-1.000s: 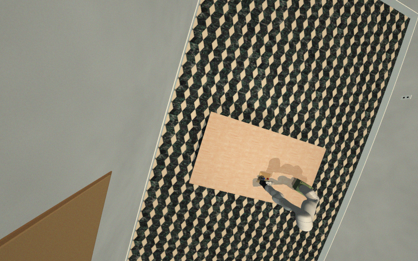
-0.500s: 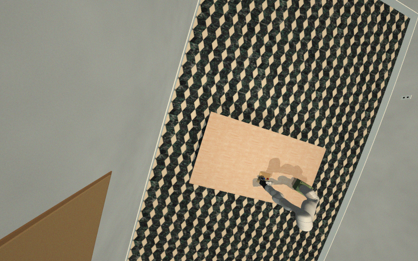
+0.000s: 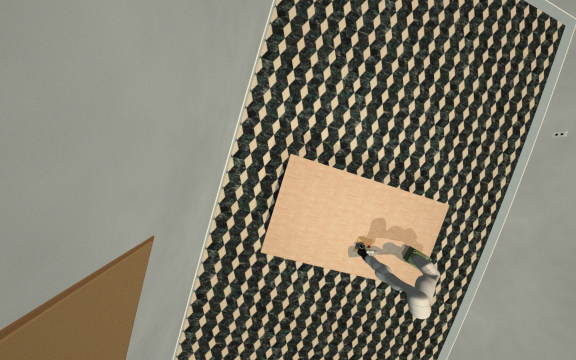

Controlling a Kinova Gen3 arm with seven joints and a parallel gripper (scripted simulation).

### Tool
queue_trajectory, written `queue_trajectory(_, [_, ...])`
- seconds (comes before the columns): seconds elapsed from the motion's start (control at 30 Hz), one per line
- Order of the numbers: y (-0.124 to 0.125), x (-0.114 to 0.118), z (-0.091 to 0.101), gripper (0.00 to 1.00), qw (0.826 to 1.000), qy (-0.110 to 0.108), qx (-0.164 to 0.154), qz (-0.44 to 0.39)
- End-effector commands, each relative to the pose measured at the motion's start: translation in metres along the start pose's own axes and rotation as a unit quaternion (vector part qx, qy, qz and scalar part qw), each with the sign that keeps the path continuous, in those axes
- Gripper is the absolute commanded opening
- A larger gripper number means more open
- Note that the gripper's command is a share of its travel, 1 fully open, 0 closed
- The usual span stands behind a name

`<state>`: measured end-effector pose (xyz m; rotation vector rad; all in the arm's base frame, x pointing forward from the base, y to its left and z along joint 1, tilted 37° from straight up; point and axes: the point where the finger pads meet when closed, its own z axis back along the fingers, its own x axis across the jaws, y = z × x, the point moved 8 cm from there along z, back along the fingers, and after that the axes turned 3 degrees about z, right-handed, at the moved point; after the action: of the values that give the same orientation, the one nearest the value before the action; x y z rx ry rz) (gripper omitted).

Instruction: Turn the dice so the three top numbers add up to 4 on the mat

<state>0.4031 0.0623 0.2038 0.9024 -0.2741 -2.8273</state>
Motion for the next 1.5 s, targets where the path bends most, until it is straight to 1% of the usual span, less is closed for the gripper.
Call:
queue_trajectory(0.0, [0.000, 0.000, 0.000, 0.64, 1.000, 0.000, 0.000, 0.000])
queue_trajectory(0.5, [0.000, 0.000, 0.003, 0.64, 1.000, 0.000, 0.000, 0.000])
queue_trajectory(1.47, [0.000, 0.000, 0.020, 0.64, 1.000, 0.000, 0.000, 0.000])
